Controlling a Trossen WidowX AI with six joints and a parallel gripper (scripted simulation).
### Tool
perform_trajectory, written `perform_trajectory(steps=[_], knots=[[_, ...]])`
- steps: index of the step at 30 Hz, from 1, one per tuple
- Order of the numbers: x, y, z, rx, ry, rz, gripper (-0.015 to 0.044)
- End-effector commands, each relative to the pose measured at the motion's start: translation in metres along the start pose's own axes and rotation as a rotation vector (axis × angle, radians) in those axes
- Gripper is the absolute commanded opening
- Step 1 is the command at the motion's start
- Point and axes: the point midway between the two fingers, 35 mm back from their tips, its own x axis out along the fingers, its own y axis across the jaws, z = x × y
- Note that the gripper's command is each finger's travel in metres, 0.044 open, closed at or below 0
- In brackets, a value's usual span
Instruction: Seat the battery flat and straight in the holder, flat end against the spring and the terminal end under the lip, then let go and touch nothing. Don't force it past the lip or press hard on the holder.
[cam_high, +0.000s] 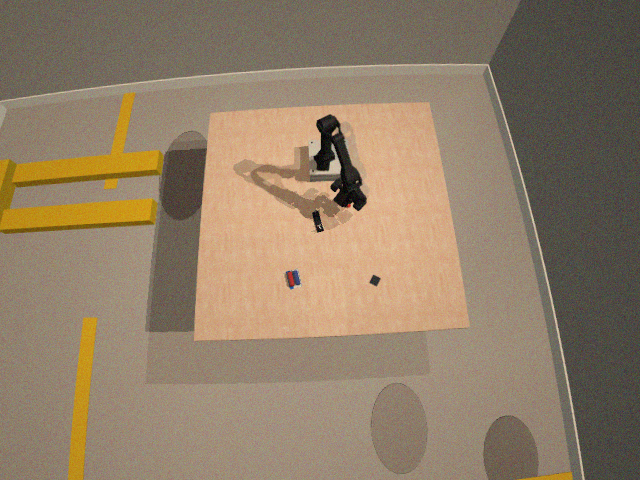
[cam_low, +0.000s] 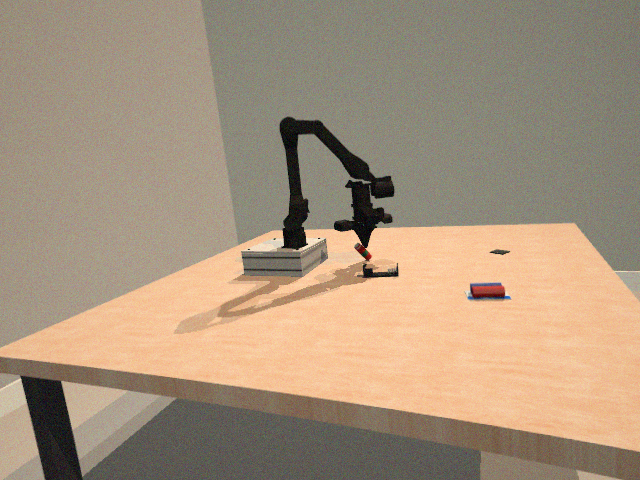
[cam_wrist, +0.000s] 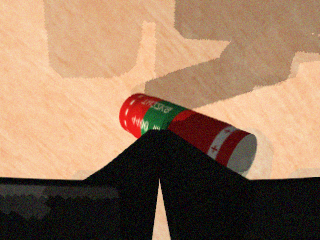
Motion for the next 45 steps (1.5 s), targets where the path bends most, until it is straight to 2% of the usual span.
perform_trajectory(steps=[1, 9, 18, 30, 31, 39, 45], knots=[[0.002, -0.008, -0.002, -0.005, 0.005, -0.005, 0.0000], [-0.004, -0.006, -0.001, 0.000, 0.002, -0.007, 0.0000], [-0.077, -0.008, -0.001, -0.004, 0.004, -0.005, 0.0000], [-0.075, -0.008, -0.001, 0.001, 0.003, -0.010, 0.0000], [-0.075, -0.008, -0.001, -0.016, 0.003, -0.010, 0.0026], [-0.043, -0.017, 0.000, -0.733, 0.006, -0.006, 0.0236], [-0.019, -0.027, -0.001, -1.320, 0.008, -0.003, 0.0240]])
